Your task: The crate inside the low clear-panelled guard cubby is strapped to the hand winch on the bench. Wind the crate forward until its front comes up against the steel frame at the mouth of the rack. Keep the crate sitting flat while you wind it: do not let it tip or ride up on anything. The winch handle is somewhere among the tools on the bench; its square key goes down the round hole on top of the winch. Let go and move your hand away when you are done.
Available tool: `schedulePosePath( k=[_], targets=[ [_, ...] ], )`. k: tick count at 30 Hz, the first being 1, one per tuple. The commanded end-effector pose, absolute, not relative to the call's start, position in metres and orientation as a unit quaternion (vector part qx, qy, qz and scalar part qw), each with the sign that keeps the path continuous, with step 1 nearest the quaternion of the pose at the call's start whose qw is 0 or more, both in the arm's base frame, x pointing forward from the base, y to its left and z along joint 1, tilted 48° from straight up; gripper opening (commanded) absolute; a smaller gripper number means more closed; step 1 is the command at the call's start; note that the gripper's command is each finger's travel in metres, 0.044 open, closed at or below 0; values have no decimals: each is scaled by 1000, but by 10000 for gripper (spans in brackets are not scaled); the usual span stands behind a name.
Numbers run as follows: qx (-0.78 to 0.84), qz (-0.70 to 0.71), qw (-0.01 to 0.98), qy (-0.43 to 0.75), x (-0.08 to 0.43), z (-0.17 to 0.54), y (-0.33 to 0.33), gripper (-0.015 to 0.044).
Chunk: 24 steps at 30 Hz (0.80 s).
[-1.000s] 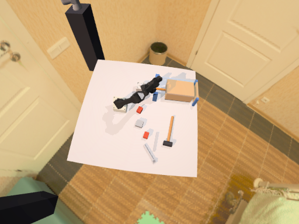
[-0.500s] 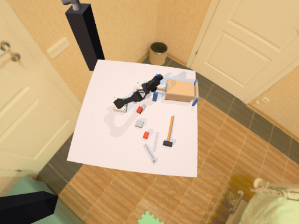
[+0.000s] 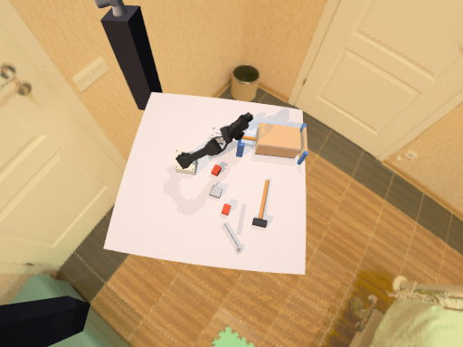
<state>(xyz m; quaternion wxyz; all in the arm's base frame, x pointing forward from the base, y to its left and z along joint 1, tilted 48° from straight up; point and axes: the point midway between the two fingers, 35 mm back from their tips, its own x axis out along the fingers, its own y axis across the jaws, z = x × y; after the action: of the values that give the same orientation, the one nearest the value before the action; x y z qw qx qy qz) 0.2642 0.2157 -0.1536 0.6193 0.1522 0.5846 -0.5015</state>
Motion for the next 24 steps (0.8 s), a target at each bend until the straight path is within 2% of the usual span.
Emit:
schedulePosePath(
  k=[1,24],
  targets=[
    [156,-499,618,587,264,-163,222,0],
    [157,-498,618,588,257,-185,243,0]
  ],
)
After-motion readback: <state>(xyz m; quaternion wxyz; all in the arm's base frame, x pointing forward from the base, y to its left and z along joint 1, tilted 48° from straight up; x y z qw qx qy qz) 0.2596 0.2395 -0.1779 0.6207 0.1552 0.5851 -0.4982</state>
